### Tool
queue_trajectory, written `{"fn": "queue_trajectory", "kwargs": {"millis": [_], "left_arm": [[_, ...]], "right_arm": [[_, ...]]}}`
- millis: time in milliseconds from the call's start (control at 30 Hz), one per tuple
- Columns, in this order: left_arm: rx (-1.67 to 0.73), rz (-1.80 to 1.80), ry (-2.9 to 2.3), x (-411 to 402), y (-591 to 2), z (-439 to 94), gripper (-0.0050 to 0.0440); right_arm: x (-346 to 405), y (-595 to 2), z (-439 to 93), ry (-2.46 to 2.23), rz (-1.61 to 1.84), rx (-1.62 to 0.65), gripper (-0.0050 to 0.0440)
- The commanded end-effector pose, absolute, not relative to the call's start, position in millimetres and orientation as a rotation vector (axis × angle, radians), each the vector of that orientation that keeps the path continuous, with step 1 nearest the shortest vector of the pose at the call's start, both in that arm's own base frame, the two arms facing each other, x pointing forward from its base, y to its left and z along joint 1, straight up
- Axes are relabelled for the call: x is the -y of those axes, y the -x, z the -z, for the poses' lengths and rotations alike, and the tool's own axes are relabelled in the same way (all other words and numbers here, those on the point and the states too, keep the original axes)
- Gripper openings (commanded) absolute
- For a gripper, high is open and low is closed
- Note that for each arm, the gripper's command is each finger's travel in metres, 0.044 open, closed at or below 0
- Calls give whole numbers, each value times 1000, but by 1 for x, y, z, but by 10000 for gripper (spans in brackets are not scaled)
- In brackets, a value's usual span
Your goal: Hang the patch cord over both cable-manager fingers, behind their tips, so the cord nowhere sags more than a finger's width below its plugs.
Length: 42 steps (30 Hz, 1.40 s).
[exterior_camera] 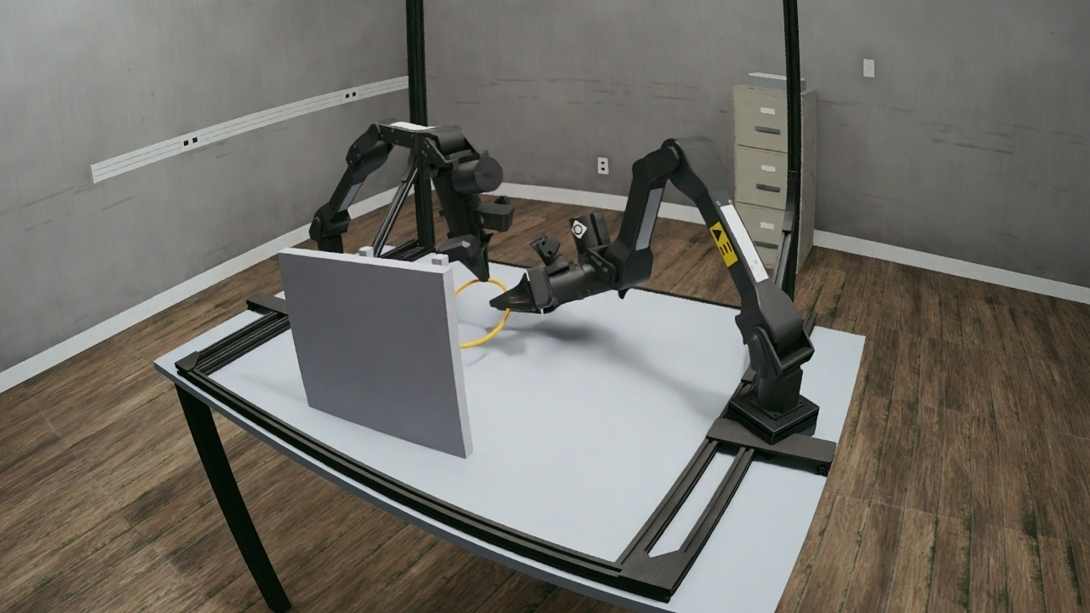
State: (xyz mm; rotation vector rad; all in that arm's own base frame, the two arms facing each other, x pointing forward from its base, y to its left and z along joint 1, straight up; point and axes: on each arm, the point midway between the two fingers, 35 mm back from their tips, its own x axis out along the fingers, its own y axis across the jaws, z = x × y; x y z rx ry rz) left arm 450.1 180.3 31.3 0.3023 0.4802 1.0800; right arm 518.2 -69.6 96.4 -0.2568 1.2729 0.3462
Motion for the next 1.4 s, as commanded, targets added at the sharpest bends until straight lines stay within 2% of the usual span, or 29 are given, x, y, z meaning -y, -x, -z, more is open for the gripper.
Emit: {"fn": "queue_trajectory", "kwargs": {"millis": [0, 267, 333, 400, 633, 1100, 1367], "left_arm": [[-449, -1083, -288, -181, -454, -44, 296], [-449, -1083, -288, -181, -454, -44, 104], [-449, -1083, -288, -181, -454, -44, 104], [-449, -1083, -288, -181, -454, -44, 56], [-449, -1083, -288, -181, -454, -44, 25], [-449, -1083, -288, -181, -454, -44, 25], [-449, -1083, -288, -181, -454, -44, 25]], "right_arm": [[70, -521, -114, 269, -336, -1234, 20], [70, -521, -114, 269, -336, -1234, 20], [70, -521, -114, 269, -336, -1234, 20], [70, -521, -114, 269, -336, -1234, 20], [70, -521, -114, 269, -336, -1234, 20], [70, -521, -114, 269, -336, -1234, 20], [70, -521, -106, 265, -340, -1250, 212]]}}
